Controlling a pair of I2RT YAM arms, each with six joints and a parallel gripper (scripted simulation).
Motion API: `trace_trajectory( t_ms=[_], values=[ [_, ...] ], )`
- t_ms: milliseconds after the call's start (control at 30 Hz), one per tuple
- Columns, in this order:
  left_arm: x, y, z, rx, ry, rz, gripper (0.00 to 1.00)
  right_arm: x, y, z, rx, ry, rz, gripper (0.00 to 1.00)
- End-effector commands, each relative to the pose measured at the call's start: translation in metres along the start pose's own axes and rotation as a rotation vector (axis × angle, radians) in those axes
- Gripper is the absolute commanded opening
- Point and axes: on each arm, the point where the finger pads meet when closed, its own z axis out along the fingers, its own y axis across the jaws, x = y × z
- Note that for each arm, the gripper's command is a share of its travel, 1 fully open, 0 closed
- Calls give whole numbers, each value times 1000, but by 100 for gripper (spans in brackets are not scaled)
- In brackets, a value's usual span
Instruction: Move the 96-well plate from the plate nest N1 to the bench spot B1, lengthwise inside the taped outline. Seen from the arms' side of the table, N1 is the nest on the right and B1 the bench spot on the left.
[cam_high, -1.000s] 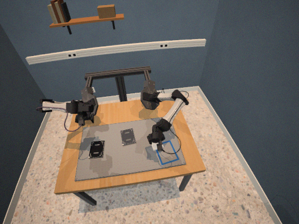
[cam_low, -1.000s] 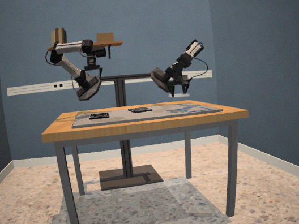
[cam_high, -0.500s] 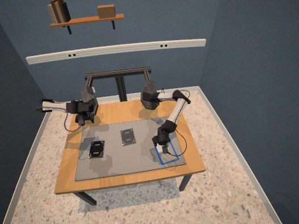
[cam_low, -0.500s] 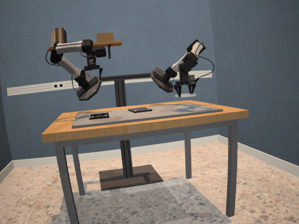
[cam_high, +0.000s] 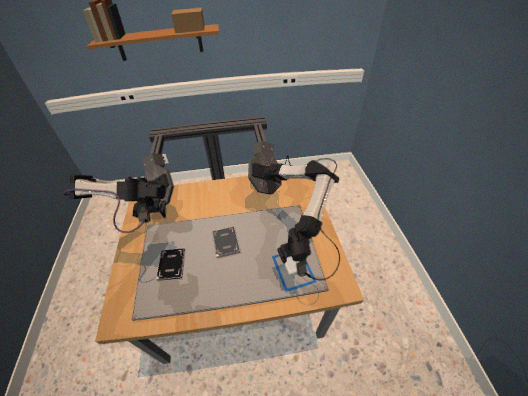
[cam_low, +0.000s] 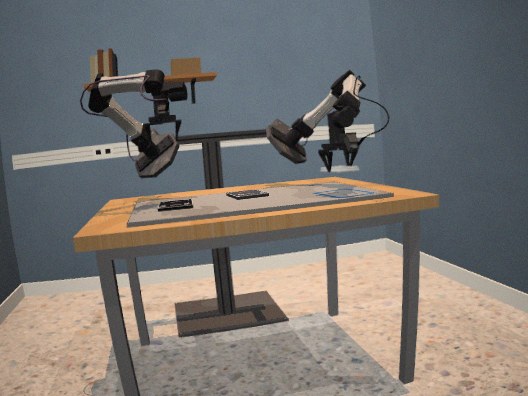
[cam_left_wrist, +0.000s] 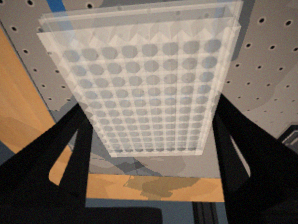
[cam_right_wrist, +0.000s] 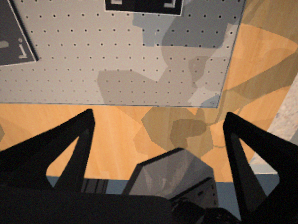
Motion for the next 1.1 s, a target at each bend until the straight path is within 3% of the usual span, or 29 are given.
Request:
trace_trajectory(
  t_ms=[0, 1067],
  values=[
    [-9, 14, 1, 2, 14, 11, 0, 1, 0, -1, 0, 0, -4, 100],
    [-2, -6, -5, 15, 8, 41, 0, 1, 0, -1, 0, 0, -4, 100]
  ],
)
